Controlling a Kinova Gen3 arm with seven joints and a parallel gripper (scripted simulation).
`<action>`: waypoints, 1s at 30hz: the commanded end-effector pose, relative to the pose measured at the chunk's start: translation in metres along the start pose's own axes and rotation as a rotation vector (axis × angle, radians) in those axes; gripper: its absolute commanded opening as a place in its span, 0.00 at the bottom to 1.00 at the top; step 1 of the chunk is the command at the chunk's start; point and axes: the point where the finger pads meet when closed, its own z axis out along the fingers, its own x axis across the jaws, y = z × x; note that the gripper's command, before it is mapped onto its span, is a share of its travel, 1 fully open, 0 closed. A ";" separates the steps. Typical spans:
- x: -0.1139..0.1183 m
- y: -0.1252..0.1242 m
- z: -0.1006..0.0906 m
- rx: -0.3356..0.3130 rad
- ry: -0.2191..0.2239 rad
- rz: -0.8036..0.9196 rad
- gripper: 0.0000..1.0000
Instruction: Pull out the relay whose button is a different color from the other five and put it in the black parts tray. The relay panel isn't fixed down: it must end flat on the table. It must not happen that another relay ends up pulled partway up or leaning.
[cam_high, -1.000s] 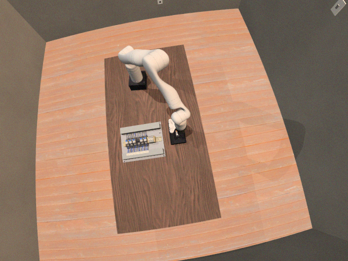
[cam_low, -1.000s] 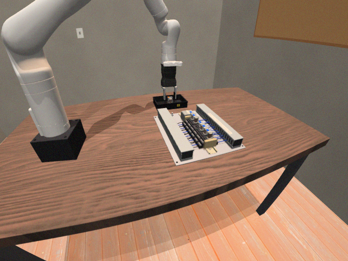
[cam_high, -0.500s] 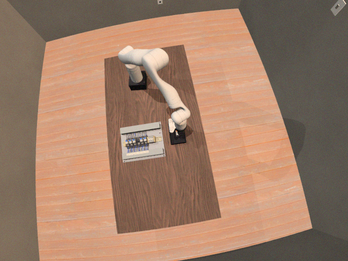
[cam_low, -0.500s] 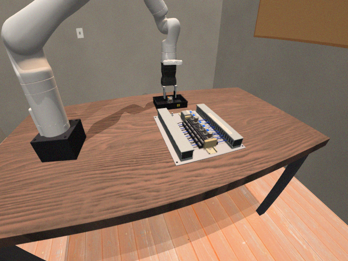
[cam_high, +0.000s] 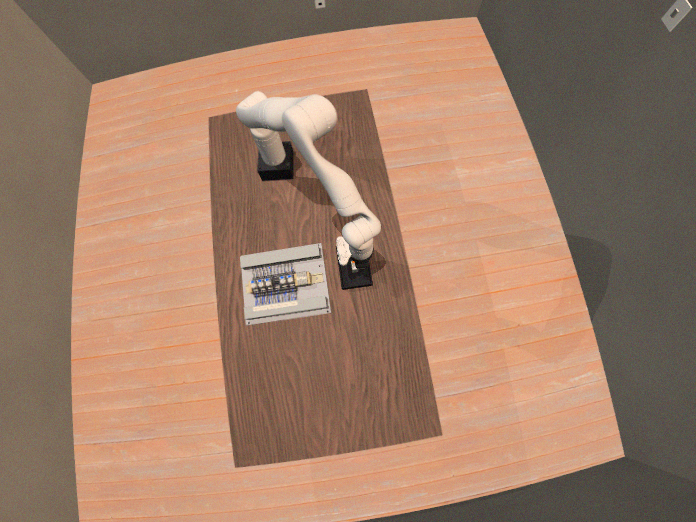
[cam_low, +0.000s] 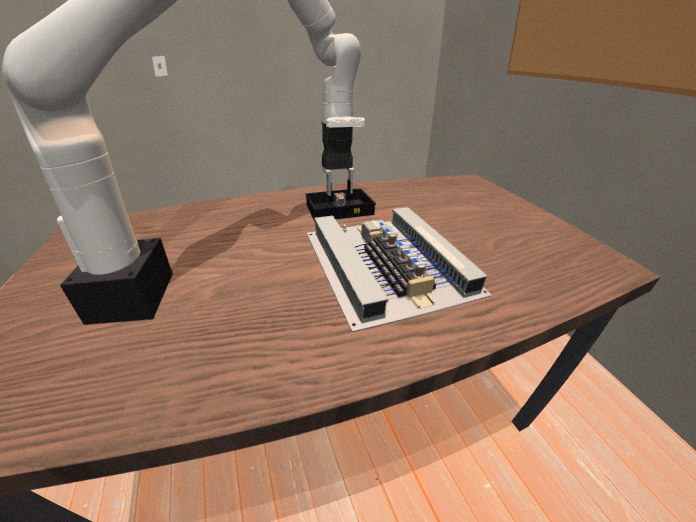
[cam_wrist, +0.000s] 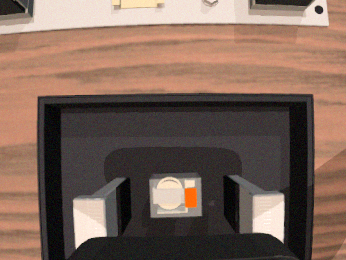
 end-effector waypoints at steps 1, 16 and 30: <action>-0.001 0.000 -0.002 -0.001 -0.002 0.000 0.98; -0.001 0.000 -0.006 -0.001 -0.002 0.000 0.98; -0.001 0.000 -0.008 -0.001 -0.002 0.000 0.98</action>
